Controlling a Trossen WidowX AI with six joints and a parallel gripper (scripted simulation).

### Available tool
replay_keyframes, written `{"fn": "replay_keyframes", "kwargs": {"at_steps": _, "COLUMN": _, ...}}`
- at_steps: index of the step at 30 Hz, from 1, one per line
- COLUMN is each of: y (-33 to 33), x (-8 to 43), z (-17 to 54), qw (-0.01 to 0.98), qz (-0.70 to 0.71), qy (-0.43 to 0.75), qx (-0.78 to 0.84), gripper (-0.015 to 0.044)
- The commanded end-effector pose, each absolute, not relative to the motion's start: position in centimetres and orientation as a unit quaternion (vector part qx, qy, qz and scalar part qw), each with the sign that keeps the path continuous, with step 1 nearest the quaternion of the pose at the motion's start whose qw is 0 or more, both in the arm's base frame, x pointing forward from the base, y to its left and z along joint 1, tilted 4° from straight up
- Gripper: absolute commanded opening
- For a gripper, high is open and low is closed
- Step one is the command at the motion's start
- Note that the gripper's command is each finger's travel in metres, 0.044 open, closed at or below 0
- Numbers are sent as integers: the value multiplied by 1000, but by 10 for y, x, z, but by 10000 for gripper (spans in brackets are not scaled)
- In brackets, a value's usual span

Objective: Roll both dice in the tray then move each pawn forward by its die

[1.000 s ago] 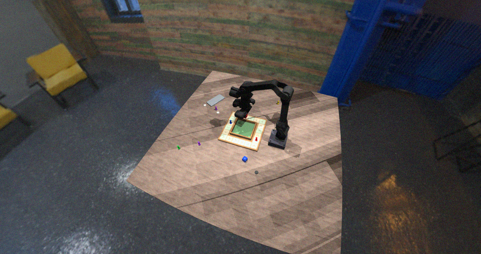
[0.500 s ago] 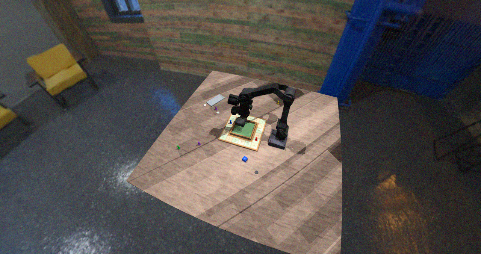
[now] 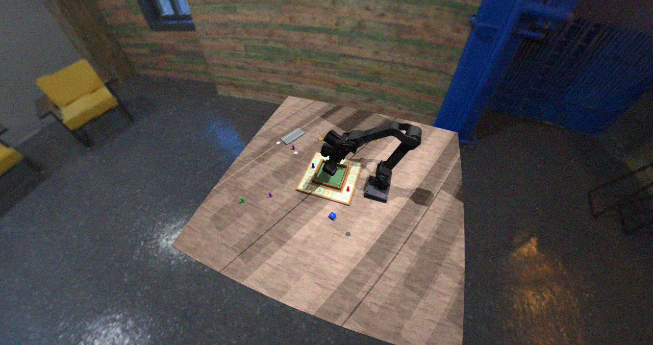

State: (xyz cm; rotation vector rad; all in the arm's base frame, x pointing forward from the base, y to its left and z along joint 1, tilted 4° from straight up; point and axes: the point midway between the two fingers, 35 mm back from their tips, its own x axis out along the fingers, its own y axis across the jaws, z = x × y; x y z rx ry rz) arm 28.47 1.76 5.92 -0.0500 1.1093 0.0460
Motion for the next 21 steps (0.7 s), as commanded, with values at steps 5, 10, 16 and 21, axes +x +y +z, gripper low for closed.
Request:
{"fn": "replay_keyframes", "kwargs": {"at_steps": 5, "y": 18, "x": 285, "z": 59, "qw": 916, "qz": 27, "qy": 399, "qx": -21, "gripper": 0}}
{"fn": "replay_keyframes", "kwargs": {"at_steps": 10, "y": 18, "x": 284, "z": 59, "qw": 926, "qz": 28, "qy": 376, "qx": -21, "gripper": 0}}
{"fn": "replay_keyframes", "kwargs": {"at_steps": 16, "y": 18, "x": 276, "z": 73, "qw": 926, "qz": 28, "qy": 377, "qx": -21, "gripper": 0}}
{"fn": "replay_keyframes", "kwargs": {"at_steps": 21, "y": 19, "x": 257, "z": 104, "qw": 925, "qz": 28, "qy": 377, "qx": -21, "gripper": 0}}
